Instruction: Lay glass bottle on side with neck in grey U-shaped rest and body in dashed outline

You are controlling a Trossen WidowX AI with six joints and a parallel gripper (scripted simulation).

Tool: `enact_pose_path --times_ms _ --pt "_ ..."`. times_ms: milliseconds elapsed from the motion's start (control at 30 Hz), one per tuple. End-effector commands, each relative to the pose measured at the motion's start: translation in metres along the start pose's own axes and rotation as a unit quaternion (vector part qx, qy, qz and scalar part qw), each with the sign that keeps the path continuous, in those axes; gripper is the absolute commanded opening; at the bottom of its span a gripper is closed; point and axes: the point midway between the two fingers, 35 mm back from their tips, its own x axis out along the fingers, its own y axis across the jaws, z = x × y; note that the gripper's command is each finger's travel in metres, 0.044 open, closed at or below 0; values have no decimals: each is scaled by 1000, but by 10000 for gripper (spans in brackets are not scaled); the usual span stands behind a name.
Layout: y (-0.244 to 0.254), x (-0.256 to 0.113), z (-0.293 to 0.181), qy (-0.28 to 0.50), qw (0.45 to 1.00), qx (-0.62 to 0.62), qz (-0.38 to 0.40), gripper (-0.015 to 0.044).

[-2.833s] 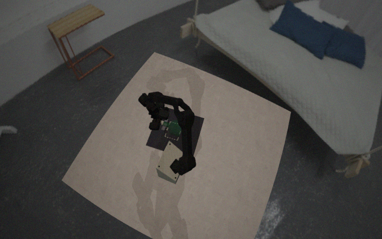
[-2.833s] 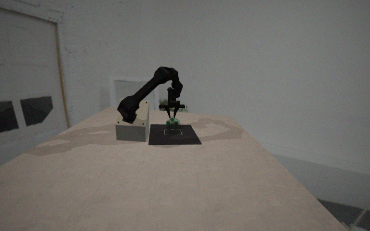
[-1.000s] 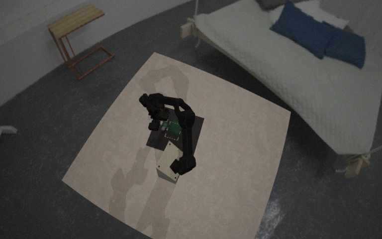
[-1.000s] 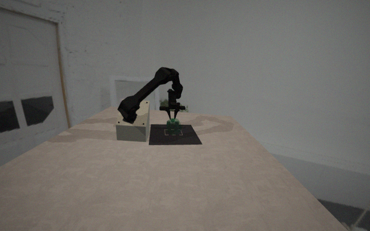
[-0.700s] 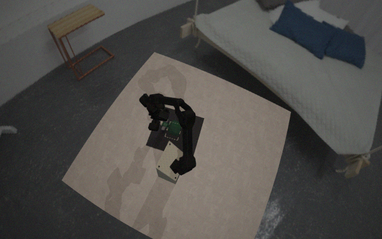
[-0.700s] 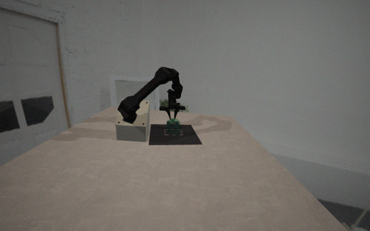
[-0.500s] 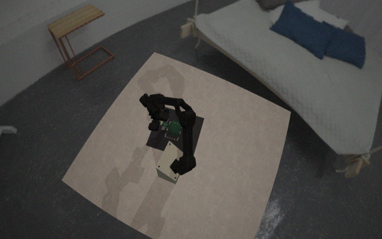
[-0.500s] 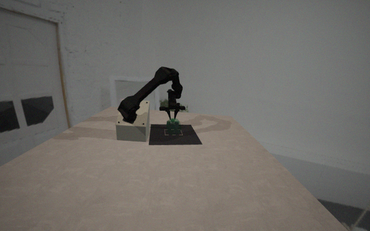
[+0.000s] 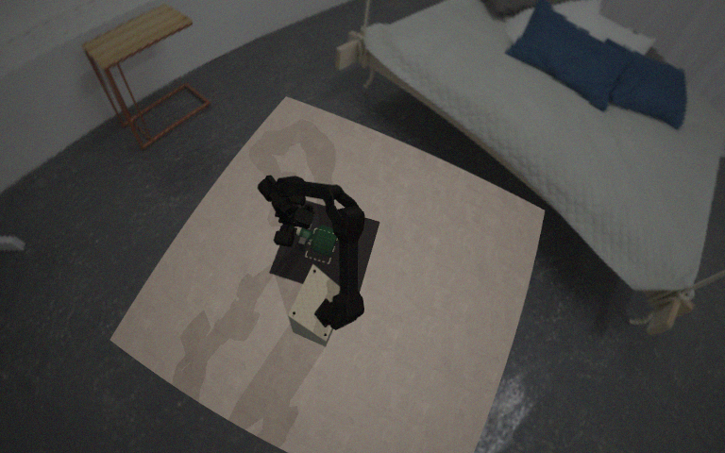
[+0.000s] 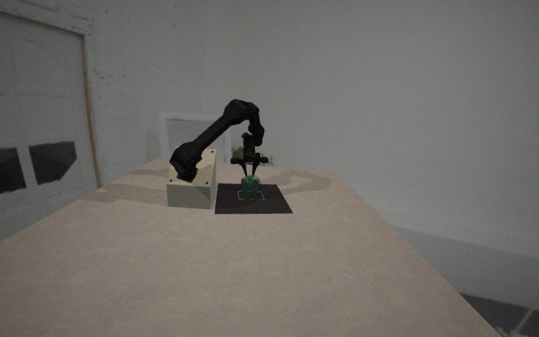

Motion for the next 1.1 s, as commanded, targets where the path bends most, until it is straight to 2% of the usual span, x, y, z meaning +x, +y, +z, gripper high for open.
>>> enact_pose_path --times_ms 0,100,500,600,800,1067 --pt "0 0 0 -1 1000 0 0 119" --pt "0 0 0 -1 1000 0 0 119" --pt "0 0 0 -1 1000 0 0 434" --pt "2 -11 3 17 1000 7 -7 440" --pt "5 -56 18 96 994 34 -31 440" --pt "9 -77 22 100 994 35 -32 440"
